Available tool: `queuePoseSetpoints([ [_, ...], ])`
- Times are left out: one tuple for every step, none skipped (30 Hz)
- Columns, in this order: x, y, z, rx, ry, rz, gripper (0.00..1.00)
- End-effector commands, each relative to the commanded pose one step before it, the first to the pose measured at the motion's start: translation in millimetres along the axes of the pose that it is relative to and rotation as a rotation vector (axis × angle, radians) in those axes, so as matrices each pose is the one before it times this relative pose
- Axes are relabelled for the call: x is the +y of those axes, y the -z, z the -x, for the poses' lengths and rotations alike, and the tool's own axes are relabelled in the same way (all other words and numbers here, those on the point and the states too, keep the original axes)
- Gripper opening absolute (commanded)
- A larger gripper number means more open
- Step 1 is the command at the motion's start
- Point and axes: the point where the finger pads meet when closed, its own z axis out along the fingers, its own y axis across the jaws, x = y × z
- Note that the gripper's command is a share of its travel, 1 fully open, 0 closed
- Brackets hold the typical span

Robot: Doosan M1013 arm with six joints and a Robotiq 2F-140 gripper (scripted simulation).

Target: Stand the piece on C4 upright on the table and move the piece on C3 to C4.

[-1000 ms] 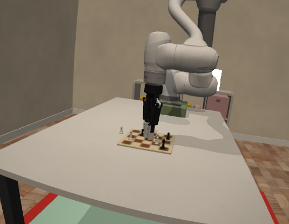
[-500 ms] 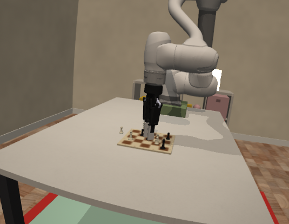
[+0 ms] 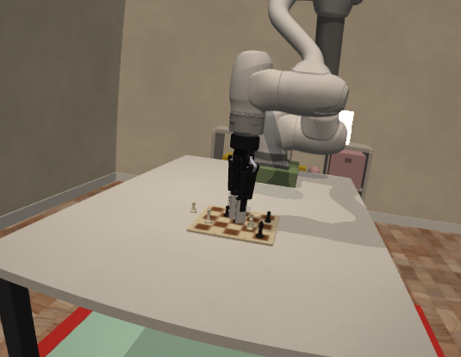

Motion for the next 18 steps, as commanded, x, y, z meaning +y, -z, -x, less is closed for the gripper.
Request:
queuePoseSetpoints([
  [0.04,0.12,-0.03,0.00006,0.00002,0.00023,0.2],
  [0.0,0.0,0.0,0.0,0.0,0.0,0.2],
  [0.0,0.0,0.0,0.0,0.0,0.0,0.0],
  [0.0,0.0,0.0,0.0,0.0,0.0,0.0],
  [0.0,0.0,0.0,0.0,0.0,0.0,0.0],
  [0.0,0.0,0.0,0.0,0.0,0.0,0.0],
  [0.0,0.0,0.0,0.0,0.0,0.0,0.0],
  [0.0,0.0,0.0,0.0,0.0,0.0,0.0],
  [0.0,0.0,0.0,0.0,0.0,0.0,0.0],
  [0.0,0.0,0.0,0.0,0.0,0.0,0.0],
  [0.0,0.0,0.0,0.0,0.0,0.0,0.0],
  [0.0,0.0,0.0,0.0,0.0,0.0,0.0],
  [0.0,0.0,0.0,0.0,0.0,0.0,0.0],
  [0.0,0.0,0.0,0.0,0.0,0.0,0.0],
  [0.0,0.0,0.0,0.0,0.0,0.0,0.0],
  [0.0,0.0,0.0,0.0,0.0,0.0,0.0],
  [0.0,0.0,0.0,0.0,0.0,0.0,0.0],
  [0.0,0.0,0.0,0.0,0.0,0.0,0.0],
])
